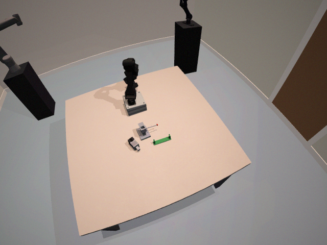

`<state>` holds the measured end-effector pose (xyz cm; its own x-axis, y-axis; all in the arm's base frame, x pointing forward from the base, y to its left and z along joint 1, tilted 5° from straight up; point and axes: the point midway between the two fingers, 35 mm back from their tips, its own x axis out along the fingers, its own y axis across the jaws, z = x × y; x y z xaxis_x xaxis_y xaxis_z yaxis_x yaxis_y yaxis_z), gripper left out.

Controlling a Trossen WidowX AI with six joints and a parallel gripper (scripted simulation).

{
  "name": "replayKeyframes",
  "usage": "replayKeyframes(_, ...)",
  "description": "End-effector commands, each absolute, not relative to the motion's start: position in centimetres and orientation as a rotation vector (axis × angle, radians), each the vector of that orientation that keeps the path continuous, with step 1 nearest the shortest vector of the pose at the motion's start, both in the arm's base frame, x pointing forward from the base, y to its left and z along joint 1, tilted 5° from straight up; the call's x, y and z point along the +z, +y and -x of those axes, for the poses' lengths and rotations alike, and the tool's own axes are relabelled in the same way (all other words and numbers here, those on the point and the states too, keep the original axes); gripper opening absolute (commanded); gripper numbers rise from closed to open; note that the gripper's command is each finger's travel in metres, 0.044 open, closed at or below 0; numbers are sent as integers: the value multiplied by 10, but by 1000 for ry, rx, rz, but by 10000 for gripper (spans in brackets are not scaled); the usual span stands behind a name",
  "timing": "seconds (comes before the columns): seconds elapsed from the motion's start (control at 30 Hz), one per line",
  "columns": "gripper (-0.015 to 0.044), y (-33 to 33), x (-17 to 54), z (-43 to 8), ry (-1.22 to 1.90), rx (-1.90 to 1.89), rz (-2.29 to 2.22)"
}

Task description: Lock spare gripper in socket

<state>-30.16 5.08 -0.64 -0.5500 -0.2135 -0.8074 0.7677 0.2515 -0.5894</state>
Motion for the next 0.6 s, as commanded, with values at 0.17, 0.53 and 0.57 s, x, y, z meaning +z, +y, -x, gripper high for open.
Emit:
replayKeyframes(0.17, 300, 117, 2, 286, 1576, -1653, -781)
replayKeyframes(0.53, 300, 253, 23, 188, 1197, -2099, -1423)
replayKeyframes(0.57, 300, 262, 25, 176, 1151, -2137, -1479)
